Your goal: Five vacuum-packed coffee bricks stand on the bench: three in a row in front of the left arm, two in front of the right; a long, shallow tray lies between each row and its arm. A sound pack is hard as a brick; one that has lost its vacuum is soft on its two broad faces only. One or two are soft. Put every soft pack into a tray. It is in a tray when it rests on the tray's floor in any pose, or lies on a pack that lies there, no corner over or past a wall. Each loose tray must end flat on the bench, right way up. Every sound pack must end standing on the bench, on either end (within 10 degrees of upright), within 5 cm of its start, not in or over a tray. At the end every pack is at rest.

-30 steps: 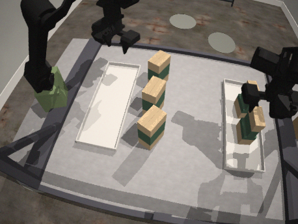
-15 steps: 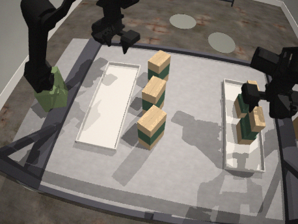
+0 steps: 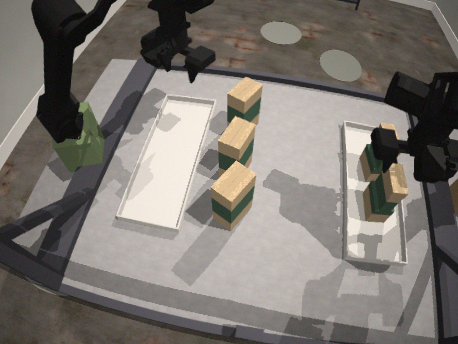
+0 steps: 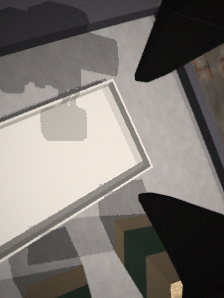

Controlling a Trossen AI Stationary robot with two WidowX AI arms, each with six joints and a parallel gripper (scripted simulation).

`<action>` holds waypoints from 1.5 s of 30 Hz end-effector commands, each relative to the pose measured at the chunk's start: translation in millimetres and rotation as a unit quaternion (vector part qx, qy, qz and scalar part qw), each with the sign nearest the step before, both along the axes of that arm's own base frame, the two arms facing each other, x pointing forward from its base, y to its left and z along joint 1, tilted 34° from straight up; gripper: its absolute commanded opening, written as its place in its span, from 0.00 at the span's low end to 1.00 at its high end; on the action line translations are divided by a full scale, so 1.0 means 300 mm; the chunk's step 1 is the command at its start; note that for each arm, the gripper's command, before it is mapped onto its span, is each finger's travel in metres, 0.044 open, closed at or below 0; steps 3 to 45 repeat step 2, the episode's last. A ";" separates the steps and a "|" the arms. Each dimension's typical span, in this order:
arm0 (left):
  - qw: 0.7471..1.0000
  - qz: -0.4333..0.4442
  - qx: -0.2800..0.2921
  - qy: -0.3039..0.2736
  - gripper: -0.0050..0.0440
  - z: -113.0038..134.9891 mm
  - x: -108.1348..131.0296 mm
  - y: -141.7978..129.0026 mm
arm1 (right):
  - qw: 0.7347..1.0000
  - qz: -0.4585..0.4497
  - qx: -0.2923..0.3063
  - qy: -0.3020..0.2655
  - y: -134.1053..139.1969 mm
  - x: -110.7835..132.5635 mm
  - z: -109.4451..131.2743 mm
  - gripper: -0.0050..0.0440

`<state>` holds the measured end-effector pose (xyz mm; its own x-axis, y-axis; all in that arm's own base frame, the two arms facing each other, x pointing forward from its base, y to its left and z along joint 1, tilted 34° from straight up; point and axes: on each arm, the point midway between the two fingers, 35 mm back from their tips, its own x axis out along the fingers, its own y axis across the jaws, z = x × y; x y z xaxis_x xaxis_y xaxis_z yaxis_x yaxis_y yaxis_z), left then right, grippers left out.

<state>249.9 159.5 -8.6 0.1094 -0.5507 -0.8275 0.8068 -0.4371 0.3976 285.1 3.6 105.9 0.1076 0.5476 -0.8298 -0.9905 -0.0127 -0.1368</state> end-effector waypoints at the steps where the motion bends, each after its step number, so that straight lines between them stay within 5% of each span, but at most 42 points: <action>1: 1.000 -0.003 0.010 -0.007 0.87 0.013 0.006 0.012 | 1.000 0.001 -0.003 -0.009 -0.004 0.005 0.014 0.85; 45: 1.000 -0.003 0.010 -0.007 0.87 0.013 0.006 0.012 | 1.000 0.001 -0.003 -0.009 -0.004 0.005 0.014 0.85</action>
